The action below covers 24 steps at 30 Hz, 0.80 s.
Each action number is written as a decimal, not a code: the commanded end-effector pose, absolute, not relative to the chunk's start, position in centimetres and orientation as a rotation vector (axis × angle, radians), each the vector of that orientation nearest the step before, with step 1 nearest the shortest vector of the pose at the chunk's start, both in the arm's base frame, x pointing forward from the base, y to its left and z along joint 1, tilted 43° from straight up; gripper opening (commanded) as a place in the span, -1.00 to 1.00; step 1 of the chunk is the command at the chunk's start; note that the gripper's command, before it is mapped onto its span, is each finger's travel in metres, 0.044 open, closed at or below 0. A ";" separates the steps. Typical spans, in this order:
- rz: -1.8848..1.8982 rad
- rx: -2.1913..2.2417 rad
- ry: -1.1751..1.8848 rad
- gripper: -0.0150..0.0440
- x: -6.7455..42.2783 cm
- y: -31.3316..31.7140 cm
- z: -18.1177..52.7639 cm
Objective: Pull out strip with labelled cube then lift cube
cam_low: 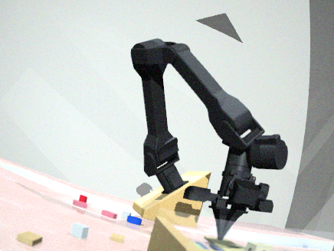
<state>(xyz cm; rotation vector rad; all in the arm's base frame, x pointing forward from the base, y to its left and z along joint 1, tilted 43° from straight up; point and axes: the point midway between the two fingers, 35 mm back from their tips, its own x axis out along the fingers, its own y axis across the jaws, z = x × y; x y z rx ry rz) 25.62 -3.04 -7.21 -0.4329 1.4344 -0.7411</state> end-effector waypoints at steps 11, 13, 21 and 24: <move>-0.742 -0.433 1.472 -0.49 22.7 -3.0 -7.7; -0.742 -0.433 1.472 -0.49 22.4 -2.9 -7.8; -0.742 -0.433 1.472 -0.49 21.5 -2.8 -7.9; -0.742 -0.433 1.473 -0.49 21.1 -2.7 -7.9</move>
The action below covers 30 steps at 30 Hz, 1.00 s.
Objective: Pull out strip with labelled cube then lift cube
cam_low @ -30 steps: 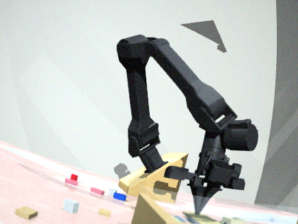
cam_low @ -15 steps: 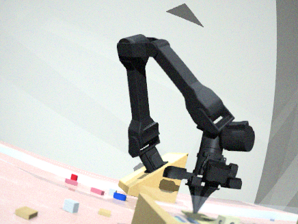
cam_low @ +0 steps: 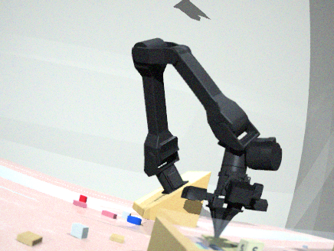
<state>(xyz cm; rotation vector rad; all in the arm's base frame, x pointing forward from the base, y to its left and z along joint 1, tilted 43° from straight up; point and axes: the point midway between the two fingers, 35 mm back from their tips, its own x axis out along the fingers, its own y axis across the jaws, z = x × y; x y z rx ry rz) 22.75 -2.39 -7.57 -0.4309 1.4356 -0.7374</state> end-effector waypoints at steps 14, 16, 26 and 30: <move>-0.742 -0.433 1.473 -0.49 20.0 -2.5 -8.0; -0.742 -0.433 1.473 -0.49 20.0 -2.5 -8.0; -0.742 -0.433 1.473 -0.49 20.0 -2.5 -8.0; -0.742 -0.433 1.473 -0.49 20.0 -2.5 -8.0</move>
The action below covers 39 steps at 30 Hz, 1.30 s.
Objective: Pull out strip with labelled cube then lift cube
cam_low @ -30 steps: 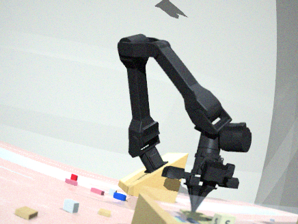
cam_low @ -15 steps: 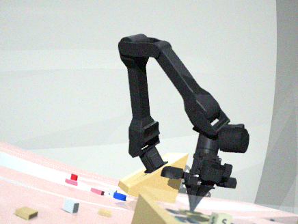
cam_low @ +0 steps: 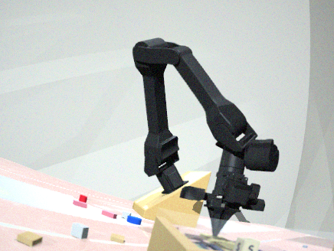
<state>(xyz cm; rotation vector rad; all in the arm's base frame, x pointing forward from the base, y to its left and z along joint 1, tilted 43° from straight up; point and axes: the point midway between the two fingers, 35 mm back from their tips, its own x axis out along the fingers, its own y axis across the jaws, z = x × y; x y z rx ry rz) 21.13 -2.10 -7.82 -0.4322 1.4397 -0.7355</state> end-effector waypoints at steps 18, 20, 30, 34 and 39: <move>-0.735 -0.430 1.446 -0.49 21.3 -1.4 -7.2; -0.737 -0.429 1.465 -0.49 21.5 0.2 -5.5; -0.717 -0.455 1.486 -0.31 22.3 0.5 -4.7; -0.695 -0.479 1.499 0.04 23.7 0.2 -4.4; -0.695 -0.479 1.498 0.49 25.4 0.0 -4.0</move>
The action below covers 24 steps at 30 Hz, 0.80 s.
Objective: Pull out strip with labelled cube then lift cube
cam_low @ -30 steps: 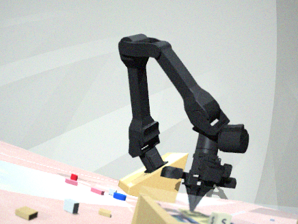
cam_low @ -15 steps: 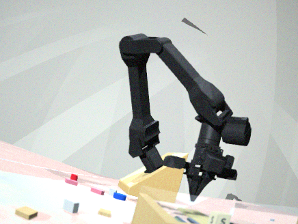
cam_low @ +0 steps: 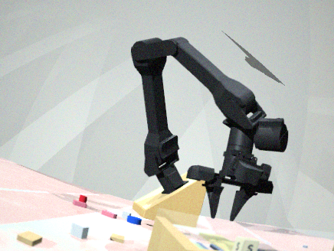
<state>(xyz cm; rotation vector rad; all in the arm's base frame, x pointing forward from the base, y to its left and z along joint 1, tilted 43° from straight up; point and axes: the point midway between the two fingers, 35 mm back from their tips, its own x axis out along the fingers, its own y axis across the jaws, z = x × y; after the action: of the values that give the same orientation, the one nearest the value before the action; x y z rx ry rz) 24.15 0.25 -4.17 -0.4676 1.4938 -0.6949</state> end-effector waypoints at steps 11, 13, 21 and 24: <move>-0.696 -0.479 1.496 1.00 28.9 -0.3 -3.0; -0.696 -0.478 1.495 1.00 29.6 -0.4 -2.8; -0.696 -0.478 1.494 1.00 32.2 -0.7 -2.0; -0.697 -0.478 1.493 1.00 33.2 -0.8 -1.8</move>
<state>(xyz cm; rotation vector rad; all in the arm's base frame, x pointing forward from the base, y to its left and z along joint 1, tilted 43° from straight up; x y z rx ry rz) 32.02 -0.49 -1.90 -0.4697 1.4892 -0.6927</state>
